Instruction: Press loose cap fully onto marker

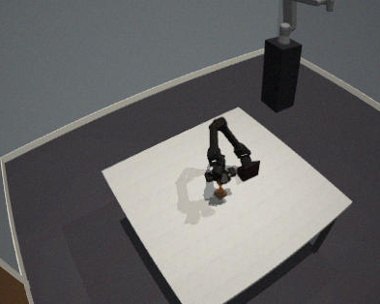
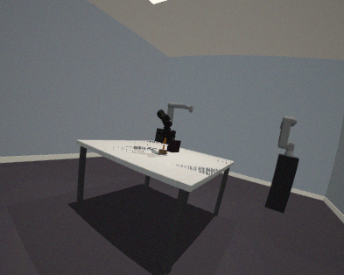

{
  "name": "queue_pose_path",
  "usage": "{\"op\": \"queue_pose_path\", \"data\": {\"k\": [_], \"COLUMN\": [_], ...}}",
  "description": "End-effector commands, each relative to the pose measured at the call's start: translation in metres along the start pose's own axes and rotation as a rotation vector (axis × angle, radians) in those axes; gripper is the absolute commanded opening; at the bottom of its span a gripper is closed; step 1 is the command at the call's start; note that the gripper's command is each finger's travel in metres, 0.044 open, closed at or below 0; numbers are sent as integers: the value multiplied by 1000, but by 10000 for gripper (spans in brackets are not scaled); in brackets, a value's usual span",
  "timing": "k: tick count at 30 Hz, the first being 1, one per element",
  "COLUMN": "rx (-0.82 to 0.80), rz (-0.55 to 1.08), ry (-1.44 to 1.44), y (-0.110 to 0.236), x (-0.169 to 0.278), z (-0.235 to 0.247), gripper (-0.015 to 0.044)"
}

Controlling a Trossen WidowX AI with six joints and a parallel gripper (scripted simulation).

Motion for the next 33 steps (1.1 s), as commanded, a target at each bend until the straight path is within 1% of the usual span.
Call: {"op": "queue_pose_path", "data": {"k": [1, 8, 33], "rx": [-7, -6, -6], "rz": [3, 3, 5], "ry": [-4, -4, -4], "y": [-5, -10, -51], "x": [1, 0, 0], "z": [2, 2, 2], "gripper": [0, 0, 0]}}
Point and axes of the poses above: the point midway between the two fingers, 35 mm back from their tips, its own y axis back along the fingers, its own z axis across the jaws, x = y × z, the point moved 8 cm from there along y, back along the fingers, and after that the axes turned 8 degrees about y, right-handed, at the moved point
